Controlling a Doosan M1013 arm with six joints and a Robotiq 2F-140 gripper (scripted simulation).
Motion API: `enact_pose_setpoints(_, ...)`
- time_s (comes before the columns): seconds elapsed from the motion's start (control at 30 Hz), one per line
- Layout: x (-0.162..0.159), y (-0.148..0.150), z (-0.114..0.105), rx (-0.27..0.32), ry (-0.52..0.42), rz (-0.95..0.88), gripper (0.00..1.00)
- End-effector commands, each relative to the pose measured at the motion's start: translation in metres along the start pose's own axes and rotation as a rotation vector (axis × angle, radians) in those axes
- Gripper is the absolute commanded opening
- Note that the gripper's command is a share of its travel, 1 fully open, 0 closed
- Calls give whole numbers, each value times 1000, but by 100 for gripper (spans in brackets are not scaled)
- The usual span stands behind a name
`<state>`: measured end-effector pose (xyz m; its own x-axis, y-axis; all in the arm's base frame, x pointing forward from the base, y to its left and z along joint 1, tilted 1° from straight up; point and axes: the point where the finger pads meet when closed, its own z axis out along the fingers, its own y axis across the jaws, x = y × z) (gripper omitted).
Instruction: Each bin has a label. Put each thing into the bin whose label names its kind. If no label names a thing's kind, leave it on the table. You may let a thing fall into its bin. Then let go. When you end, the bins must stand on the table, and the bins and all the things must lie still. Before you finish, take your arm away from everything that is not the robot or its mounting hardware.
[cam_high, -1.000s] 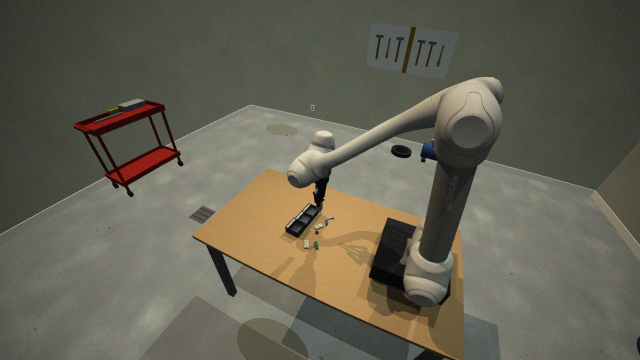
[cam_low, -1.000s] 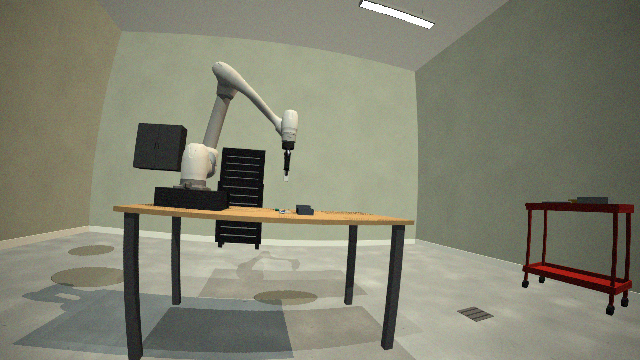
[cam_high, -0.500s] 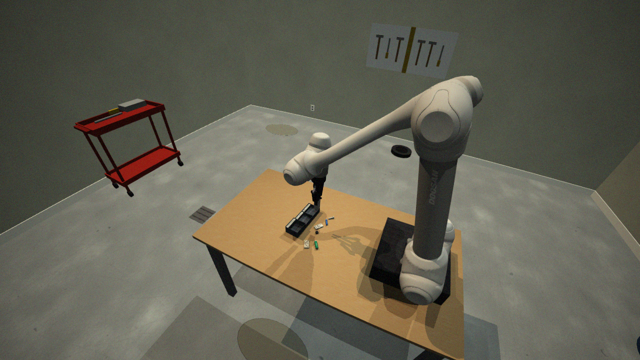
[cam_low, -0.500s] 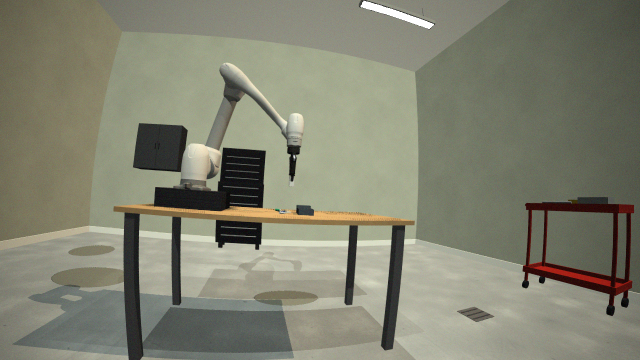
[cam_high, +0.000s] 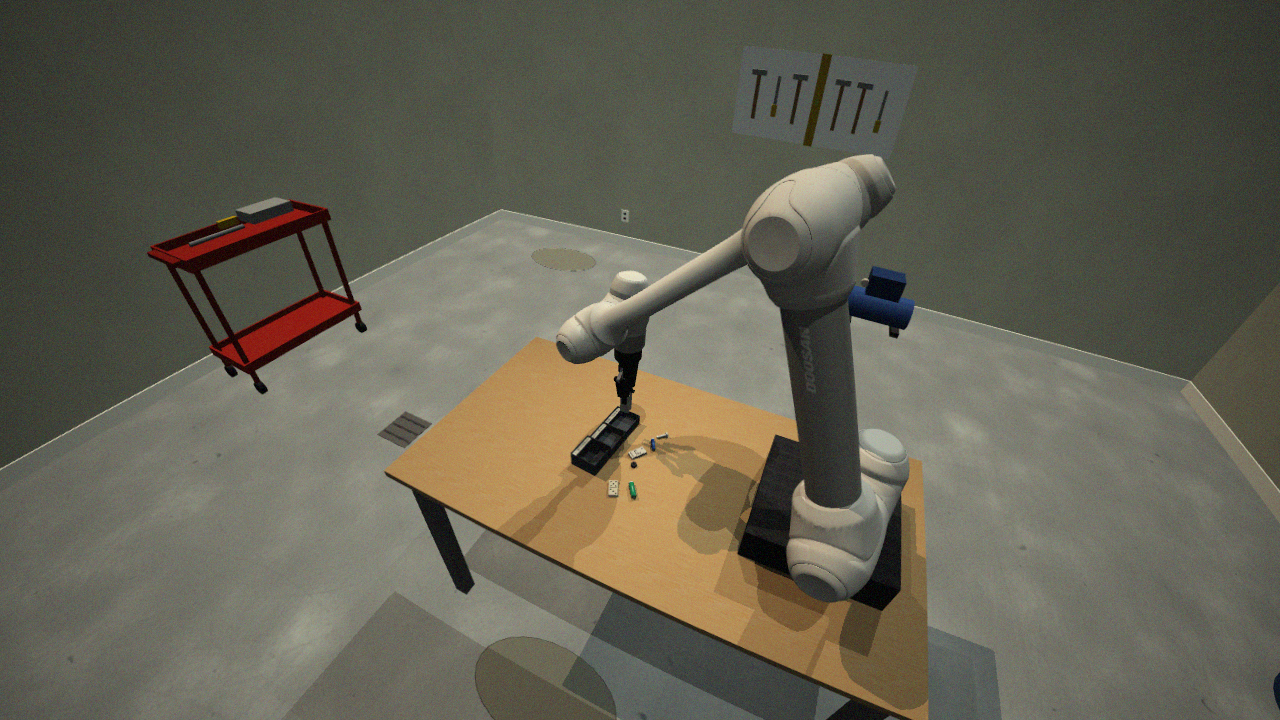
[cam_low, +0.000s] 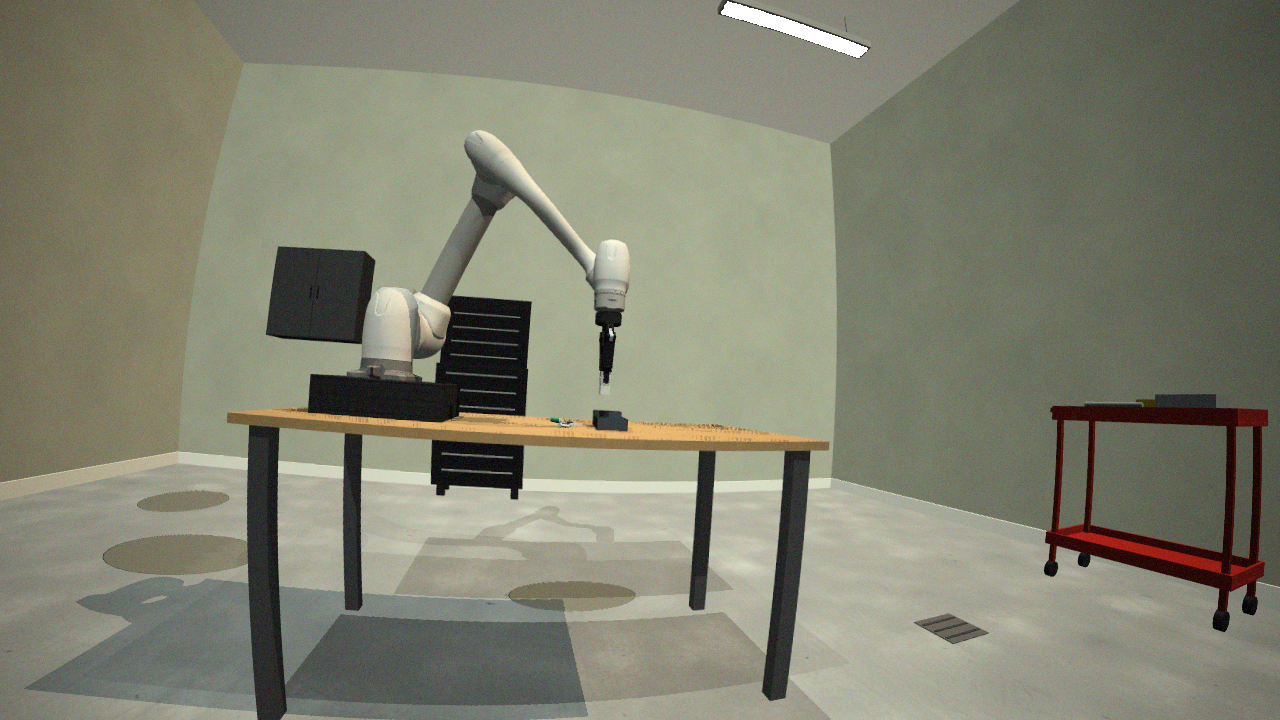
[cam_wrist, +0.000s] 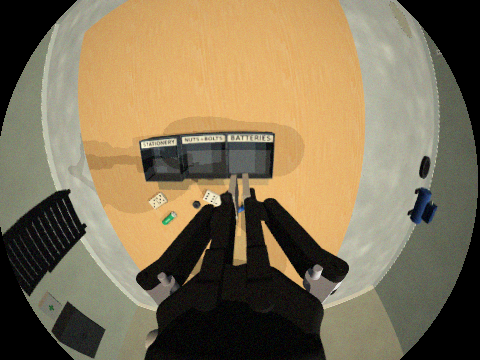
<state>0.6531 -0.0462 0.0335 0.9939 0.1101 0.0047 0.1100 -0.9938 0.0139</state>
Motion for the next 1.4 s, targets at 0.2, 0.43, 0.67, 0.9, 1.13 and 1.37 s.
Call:
enact_pose_setpoints(0.2, 20, 24, 20, 1, 0, 0, 5)
enact_pose_setpoints(0.43, 20, 24, 39, 1, 0, 0, 5)
enact_pose_setpoints(0.67, 20, 24, 52, 1, 0, 0, 5)
enact_pose_setpoints(0.9, 20, 24, 71, 1, 0, 0, 5)
enact_pose_setpoints(1.13, 20, 24, 80, 1, 0, 0, 5)
enact_pose_setpoints(1.37, 20, 24, 80, 1, 0, 0, 5)
